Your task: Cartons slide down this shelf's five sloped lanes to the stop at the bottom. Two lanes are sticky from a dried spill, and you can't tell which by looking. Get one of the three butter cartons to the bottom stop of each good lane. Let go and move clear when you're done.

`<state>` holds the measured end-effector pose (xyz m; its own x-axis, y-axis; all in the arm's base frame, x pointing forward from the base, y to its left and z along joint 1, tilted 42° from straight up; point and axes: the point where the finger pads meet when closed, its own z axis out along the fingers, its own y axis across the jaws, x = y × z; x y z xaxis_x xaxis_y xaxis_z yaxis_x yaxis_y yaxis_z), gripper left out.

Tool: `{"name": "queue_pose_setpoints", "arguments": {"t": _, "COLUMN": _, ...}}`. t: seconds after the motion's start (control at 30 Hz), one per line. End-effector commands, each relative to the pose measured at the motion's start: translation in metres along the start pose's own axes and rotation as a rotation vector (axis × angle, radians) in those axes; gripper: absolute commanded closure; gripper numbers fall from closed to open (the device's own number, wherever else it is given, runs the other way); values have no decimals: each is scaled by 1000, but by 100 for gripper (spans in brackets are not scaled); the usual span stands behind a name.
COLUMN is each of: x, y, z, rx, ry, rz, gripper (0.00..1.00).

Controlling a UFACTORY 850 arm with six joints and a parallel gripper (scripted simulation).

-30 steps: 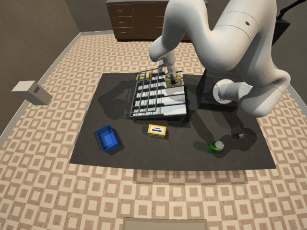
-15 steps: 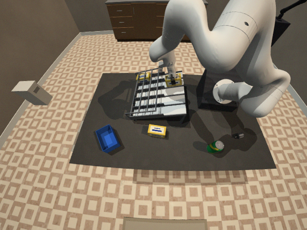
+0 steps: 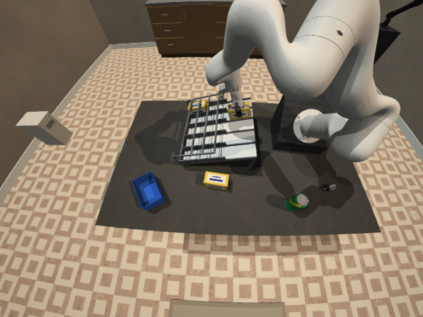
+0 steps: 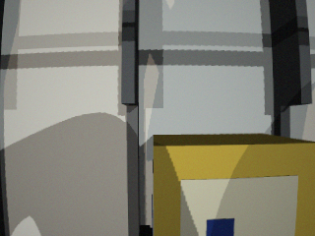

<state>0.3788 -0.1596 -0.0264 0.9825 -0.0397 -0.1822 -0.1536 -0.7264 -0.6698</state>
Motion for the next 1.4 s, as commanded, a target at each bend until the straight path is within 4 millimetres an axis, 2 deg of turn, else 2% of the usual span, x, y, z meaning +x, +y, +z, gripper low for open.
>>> {"name": "queue_pose_setpoints", "arguments": {"t": 0.0, "x": 0, "y": 0, "z": -1, "rx": -1, "ry": 2, "rz": 0, "gripper": 100}}
{"name": "queue_pose_setpoints", "arguments": {"t": 0.17, "x": 0, "y": 0, "z": -1, "rx": -1, "ry": 2, "rz": 0, "gripper": 100}}
{"name": "queue_pose_setpoints", "arguments": {"t": 0.2, "x": 1, "y": 0, "z": -1, "rx": -1, "ry": 2, "rz": 0, "gripper": 25}}
{"name": "queue_pose_setpoints", "arguments": {"t": 1.37, "x": 1, "y": 0, "z": -1, "rx": -1, "ry": 2, "rz": 0, "gripper": 22}}
